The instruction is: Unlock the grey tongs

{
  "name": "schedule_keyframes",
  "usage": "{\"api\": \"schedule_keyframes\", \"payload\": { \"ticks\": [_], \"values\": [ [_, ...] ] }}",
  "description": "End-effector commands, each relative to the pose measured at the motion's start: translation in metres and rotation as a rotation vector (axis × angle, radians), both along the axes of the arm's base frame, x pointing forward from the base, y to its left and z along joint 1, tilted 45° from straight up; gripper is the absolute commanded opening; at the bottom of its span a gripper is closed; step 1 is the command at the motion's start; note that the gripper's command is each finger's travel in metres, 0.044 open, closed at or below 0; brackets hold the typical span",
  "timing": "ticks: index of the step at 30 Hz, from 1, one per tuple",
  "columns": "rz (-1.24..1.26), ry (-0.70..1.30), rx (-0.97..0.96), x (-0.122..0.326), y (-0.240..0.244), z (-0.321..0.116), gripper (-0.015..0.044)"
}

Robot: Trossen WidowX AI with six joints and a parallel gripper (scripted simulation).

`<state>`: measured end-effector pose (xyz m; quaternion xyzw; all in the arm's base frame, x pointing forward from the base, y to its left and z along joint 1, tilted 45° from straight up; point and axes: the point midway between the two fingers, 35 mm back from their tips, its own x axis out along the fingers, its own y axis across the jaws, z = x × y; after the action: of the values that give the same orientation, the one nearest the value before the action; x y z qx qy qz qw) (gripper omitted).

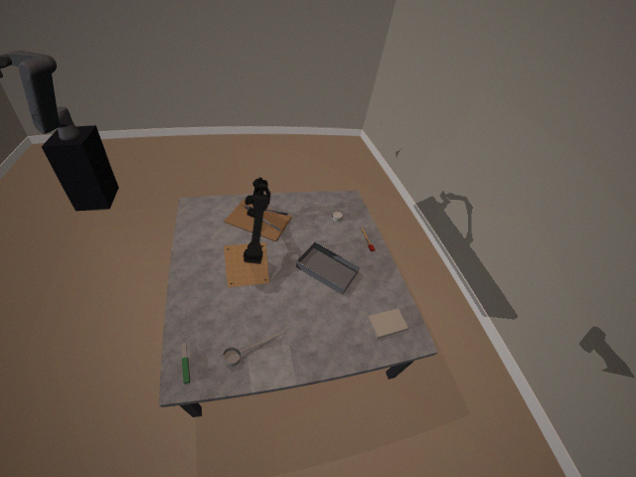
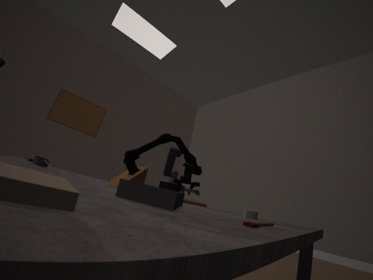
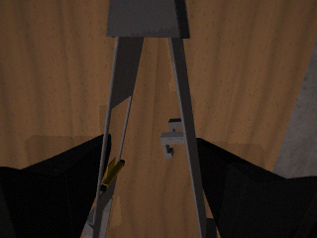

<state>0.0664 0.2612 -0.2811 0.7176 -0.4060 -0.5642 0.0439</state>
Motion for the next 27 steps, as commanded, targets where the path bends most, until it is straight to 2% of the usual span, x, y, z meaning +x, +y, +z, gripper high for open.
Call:
{"api": "schedule_keyframes", "payload": {
  "ticks": [1,5,8,11,21,27],
  "values": [
    [0.000,0.000,0.001,0.000,0.001,0.000,0.0349],
    [0.000,0.000,0.001,0.000,0.001,0.000,0.0440],
    [-0.001,-0.003,-0.001,-0.003,0.002,0.006,0.0440],
    [-0.001,0.001,-0.009,-0.014,0.005,0.029,0.0440],
    [0.000,0.009,-0.067,-0.080,-0.012,0.157,0.0440],
    [0.000,0.009,-0.072,-0.085,-0.015,0.165,0.0440]
  ]
}}
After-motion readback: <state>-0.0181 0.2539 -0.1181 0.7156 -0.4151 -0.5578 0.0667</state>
